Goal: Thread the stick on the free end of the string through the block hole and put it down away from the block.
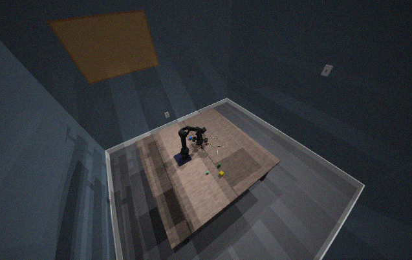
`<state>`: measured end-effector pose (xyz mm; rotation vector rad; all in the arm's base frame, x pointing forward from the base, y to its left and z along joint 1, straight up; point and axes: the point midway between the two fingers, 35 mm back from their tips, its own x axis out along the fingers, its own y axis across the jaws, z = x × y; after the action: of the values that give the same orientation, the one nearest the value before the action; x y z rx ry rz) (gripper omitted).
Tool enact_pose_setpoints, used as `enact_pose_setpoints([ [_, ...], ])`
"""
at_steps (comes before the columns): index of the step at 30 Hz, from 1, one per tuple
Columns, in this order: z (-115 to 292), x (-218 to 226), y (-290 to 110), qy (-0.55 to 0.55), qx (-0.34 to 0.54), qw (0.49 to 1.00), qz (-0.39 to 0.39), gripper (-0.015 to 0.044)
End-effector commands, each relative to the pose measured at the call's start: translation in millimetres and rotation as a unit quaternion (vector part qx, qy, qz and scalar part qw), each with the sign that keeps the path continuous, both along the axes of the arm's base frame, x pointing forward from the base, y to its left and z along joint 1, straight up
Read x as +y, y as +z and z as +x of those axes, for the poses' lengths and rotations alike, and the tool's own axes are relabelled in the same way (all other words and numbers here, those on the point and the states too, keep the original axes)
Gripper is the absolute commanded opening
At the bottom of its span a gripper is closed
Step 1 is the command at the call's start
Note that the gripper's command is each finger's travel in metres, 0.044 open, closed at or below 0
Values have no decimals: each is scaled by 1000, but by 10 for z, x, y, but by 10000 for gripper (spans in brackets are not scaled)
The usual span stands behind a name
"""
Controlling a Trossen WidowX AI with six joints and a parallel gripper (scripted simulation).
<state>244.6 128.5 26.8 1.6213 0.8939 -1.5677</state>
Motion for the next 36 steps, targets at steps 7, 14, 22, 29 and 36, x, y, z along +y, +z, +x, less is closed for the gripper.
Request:
enact_pose_setpoints([
  [7, 9, 5, 116, 0, 0, 1000, 0, 0],
  [14, 11, 6, 204, 0, 0, 1000, 0, 0],
  [22, 10, 6, 306, 0, 0, 1000, 0, 0],
  [29, 6, 4, 396, 0, 0, 1000, 0, 0],
  [36, -1, 0, 486, 0, 0, 1000, 0, 0],
])
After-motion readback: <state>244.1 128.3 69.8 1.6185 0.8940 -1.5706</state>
